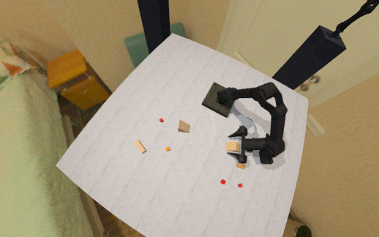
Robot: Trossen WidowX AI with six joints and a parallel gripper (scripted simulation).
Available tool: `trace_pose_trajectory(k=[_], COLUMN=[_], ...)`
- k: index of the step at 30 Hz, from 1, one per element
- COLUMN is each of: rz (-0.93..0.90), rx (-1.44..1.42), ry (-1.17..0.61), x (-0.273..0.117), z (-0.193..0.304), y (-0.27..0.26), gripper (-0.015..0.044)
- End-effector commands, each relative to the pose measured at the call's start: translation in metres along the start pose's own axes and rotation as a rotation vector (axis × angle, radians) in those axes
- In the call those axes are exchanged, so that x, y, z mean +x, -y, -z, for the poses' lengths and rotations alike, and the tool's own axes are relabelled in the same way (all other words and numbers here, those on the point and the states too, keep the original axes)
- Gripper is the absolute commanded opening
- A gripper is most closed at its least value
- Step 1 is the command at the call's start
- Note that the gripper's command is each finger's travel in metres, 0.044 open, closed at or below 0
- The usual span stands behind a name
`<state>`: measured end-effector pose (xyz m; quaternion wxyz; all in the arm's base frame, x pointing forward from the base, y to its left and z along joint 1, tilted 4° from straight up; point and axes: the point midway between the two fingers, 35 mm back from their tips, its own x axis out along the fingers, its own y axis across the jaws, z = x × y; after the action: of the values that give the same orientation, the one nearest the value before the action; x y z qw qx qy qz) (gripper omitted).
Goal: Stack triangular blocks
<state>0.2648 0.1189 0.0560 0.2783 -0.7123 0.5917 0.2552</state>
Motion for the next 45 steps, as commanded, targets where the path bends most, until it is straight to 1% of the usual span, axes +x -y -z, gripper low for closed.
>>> trace_pose_trajectory(k=[1,3,5,9,11,14,17,23,25,30,32,42,45], rz=[-0.002,-0.002,0.007,0.057,0.076,0.079,0.093,0.121,0.124,0.124,0.115,0.009,0.003], rx=[-0.004,-0.004,-0.007,-0.030,-0.039,-0.040,-0.014,-0.003,-0.001,-0.001,0.004,0.007,0.004], ry=[0.001,0.001,0.007,0.040,0.051,0.053,0.069,0.094,0.095,0.095,0.093,0.036,0.031], x=[0.000,0.000,-0.008,-0.052,-0.067,-0.069,-0.074,-0.108,-0.112,-0.112,-0.106,-0.019,-0.013], z=[0.000,0.000,0.007,0.053,0.072,0.074,0.062,-0.036,-0.047,-0.047,-0.049,-0.054,-0.054], y=[0.000,0.000,0.001,0.001,-0.002,-0.003,0.002,-0.002,-0.005,-0.005,-0.004,-0.001,-0.001], gripper=[0.0440,0.0440,0.0440,0.0440,0.0440,0.0440,0.0440,0.0440,0.0440,0.0440,0.0440,0.0440,0.0440])
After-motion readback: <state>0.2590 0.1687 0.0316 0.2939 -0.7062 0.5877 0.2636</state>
